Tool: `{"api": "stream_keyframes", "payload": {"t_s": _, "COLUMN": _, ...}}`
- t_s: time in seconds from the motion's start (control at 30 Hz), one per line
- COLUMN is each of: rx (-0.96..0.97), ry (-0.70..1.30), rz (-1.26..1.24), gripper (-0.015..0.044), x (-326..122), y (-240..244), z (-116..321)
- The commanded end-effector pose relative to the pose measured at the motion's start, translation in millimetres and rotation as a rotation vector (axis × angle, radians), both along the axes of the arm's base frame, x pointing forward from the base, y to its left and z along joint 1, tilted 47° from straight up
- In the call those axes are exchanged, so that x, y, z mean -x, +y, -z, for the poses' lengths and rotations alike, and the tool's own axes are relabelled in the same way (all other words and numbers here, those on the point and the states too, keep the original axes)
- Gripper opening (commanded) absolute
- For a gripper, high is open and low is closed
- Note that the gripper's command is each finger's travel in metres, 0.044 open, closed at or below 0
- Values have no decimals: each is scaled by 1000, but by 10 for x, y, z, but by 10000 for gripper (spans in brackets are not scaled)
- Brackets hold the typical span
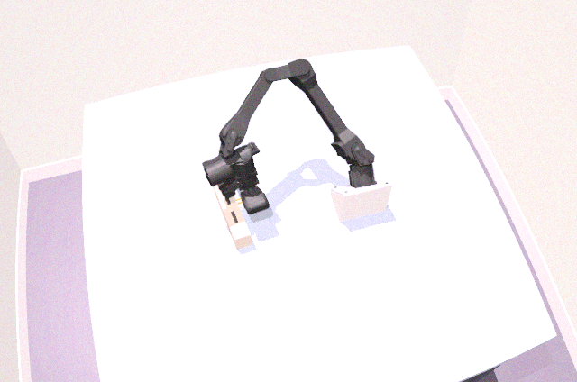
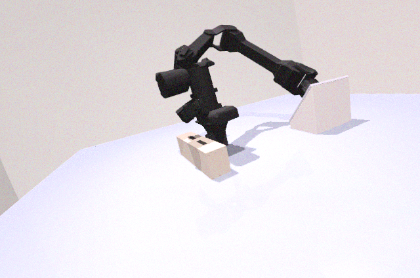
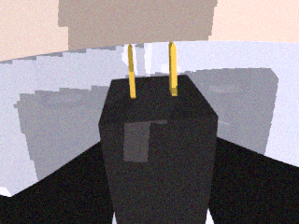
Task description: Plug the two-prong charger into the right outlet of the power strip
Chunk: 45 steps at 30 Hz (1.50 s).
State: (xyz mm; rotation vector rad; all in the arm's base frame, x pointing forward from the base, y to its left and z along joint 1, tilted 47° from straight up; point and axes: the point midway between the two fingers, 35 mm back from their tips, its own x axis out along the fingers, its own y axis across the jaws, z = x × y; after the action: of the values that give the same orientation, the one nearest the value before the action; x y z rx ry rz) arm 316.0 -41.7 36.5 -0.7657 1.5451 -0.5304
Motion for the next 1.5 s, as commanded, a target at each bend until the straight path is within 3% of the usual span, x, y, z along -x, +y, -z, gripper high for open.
{"api": "stream_keyframes", "payload": {"t_s": 0.0, "rx": 3, "ry": 2, "rz": -4, "gripper": 0, "x": -17, "y": -1, "z": -8}}
{"api": "stream_keyframes", "payload": {"t_s": 1.47, "rx": 3, "ry": 2, "rz": -4, "gripper": 0, "x": -73, "y": 8, "z": 1}}
